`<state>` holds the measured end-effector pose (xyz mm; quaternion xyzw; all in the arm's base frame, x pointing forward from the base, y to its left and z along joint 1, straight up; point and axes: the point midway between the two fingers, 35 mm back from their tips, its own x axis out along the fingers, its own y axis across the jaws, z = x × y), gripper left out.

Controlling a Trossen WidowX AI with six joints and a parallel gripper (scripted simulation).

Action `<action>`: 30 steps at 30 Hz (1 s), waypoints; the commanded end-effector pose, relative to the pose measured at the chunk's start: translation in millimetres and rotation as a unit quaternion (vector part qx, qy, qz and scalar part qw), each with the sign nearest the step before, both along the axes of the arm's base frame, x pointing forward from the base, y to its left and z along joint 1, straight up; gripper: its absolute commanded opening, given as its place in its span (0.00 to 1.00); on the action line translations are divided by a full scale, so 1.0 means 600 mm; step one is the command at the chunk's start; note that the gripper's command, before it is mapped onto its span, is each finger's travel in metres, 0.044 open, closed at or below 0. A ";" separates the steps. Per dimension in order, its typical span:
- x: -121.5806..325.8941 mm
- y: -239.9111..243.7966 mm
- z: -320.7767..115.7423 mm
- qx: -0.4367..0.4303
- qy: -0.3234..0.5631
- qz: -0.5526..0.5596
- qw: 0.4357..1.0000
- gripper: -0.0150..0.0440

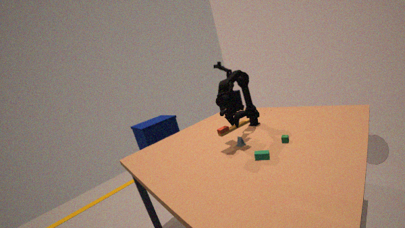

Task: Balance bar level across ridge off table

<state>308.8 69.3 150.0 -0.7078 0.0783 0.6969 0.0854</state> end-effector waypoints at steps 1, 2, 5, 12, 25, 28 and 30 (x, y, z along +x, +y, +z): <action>-0.009 0.020 0.005 -0.001 -0.005 0.019 1.000 0.25; -0.012 0.025 0.005 -0.001 -0.005 0.024 1.000 0.25; -0.019 0.041 0.006 -0.001 -0.005 0.041 0.999 0.25; -0.024 0.050 -0.001 -0.001 -0.005 0.051 0.999 0.25; -0.024 0.052 -0.036 -0.001 -0.005 0.053 0.999 0.25; -0.024 0.051 -0.044 -0.001 -0.005 0.053 0.999 0.25; -0.024 0.051 -0.050 -0.001 -0.005 0.054 0.999 0.25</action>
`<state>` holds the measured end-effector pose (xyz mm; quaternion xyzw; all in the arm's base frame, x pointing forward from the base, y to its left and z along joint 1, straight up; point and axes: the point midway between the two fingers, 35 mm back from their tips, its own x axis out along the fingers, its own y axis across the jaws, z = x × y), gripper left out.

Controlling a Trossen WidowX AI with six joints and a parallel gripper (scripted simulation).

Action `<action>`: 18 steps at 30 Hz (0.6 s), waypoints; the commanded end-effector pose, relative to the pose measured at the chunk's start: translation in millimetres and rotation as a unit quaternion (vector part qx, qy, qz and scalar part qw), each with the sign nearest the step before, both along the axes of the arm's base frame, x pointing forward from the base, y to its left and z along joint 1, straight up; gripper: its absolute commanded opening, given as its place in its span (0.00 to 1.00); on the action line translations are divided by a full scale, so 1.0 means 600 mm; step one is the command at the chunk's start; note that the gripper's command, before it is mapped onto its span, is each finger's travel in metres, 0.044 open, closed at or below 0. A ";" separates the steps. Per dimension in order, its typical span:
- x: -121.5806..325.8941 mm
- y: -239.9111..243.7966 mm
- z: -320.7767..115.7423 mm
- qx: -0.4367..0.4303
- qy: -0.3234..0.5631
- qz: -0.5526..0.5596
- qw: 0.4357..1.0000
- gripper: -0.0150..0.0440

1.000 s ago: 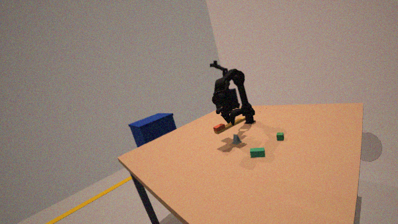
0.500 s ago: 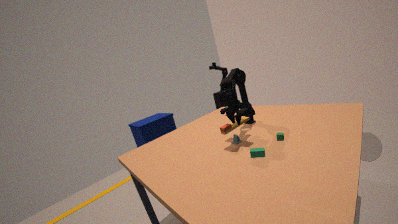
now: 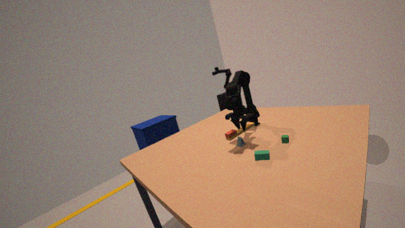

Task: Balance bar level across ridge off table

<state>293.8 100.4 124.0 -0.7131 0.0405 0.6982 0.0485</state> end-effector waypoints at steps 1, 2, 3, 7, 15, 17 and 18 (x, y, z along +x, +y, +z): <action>0.001 -0.001 -0.009 -0.001 -0.002 0.001 1.000 0.25; 0.001 -0.001 -0.012 -0.001 -0.002 0.001 1.000 0.25; 0.001 -0.001 -0.015 -0.001 -0.002 0.001 1.000 0.25; 0.000 -0.002 -0.024 -0.001 -0.002 0.001 1.000 0.25; 0.000 -0.002 -0.023 -0.001 -0.002 0.001 1.000 0.25; 0.000 -0.002 -0.023 -0.001 -0.002 0.001 1.000 0.25; 0.000 -0.002 -0.023 -0.001 -0.002 0.001 1.000 0.25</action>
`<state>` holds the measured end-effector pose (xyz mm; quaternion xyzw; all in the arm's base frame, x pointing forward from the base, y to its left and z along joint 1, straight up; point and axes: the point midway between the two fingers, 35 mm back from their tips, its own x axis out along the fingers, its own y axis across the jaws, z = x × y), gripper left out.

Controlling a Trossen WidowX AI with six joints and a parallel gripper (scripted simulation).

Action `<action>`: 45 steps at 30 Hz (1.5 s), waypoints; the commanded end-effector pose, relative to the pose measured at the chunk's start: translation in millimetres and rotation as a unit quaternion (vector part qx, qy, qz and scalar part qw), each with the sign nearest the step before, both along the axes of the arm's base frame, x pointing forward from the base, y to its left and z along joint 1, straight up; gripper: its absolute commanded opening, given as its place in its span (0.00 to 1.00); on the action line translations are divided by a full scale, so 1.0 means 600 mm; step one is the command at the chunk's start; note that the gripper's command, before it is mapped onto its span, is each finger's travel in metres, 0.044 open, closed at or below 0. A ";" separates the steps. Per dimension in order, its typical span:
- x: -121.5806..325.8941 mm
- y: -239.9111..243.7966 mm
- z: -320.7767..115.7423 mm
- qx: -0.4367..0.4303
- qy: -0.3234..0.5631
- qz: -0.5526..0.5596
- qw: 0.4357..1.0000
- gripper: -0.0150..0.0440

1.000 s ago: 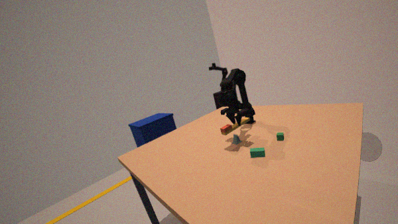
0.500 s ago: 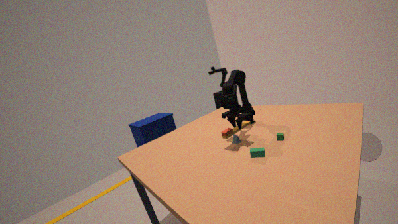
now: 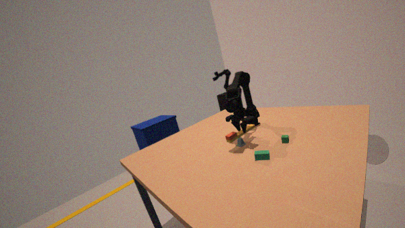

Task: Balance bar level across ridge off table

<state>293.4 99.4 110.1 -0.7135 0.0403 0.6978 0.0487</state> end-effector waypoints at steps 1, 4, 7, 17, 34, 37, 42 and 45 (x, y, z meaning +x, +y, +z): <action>0.001 -0.001 0.000 -0.001 -0.001 0.002 1.000 0.25; 0.001 -0.001 0.000 -0.001 -0.001 0.002 1.000 0.25; 0.001 -0.001 -0.001 -0.001 -0.001 0.002 1.000 0.25; 0.001 -0.001 -0.002 -0.001 -0.001 0.002 1.000 0.25; 0.001 -0.001 -0.005 -0.001 -0.001 0.002 1.000 0.25; 0.001 -0.001 -0.005 -0.001 -0.001 0.002 1.000 0.25; 0.001 -0.001 -0.006 -0.001 -0.001 0.002 1.000 0.25; 0.001 -0.001 -0.006 -0.001 -0.001 0.002 1.000 0.25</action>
